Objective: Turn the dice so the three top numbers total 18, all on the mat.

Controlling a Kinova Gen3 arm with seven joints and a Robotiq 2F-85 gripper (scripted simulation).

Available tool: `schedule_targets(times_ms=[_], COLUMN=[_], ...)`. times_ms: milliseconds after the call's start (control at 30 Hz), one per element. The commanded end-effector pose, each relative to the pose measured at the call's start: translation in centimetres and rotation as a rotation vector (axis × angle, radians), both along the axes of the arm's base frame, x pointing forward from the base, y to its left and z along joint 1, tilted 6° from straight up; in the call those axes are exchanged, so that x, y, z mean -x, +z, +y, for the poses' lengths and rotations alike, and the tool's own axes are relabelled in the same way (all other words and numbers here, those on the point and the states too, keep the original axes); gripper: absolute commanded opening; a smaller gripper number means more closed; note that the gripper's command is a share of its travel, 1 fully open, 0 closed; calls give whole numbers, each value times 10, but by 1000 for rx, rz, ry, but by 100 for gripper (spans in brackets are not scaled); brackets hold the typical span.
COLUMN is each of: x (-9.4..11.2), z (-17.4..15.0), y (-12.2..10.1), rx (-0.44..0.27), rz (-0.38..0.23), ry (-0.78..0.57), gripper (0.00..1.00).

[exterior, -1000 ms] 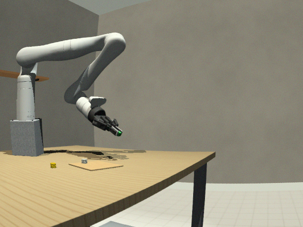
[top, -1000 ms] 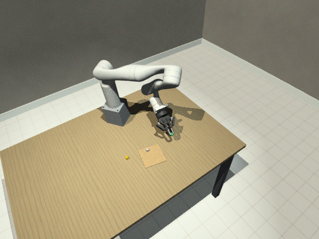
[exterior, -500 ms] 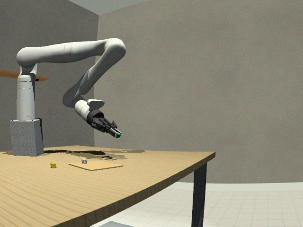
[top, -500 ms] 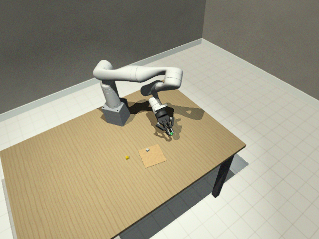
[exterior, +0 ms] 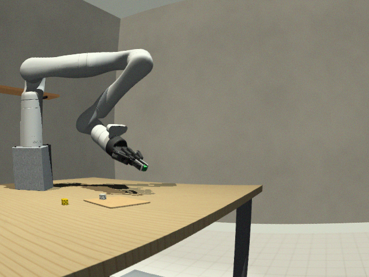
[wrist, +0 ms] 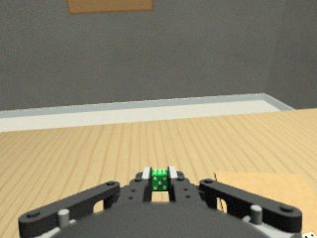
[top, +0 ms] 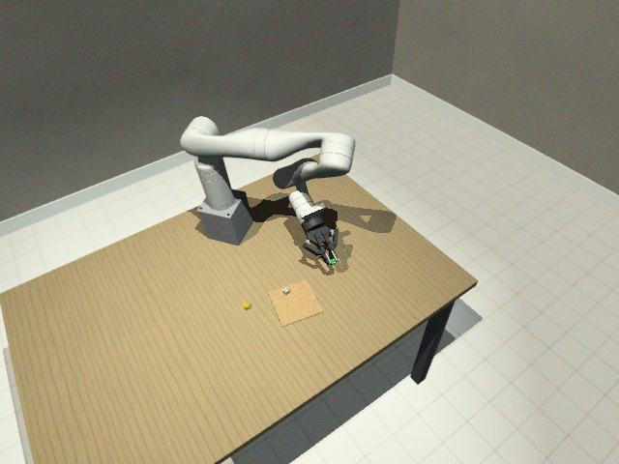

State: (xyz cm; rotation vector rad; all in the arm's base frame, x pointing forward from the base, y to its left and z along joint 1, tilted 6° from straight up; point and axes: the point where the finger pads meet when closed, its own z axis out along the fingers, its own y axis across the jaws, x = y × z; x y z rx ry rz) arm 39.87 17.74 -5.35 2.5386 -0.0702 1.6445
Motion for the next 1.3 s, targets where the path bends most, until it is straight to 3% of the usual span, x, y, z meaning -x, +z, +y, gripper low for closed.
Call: schedule_targets(times_ms=[0, 267, 600, 1267], x=[1, -1, -3, -3], z=[-2, -4, -6, -7], y=[-9, -40, -64, -68], rx=[4, 4, 4, 4], rz=[3, 3, 3, 3], ry=[-2, -2, -2, -2], gripper=[11, 11, 11, 11])
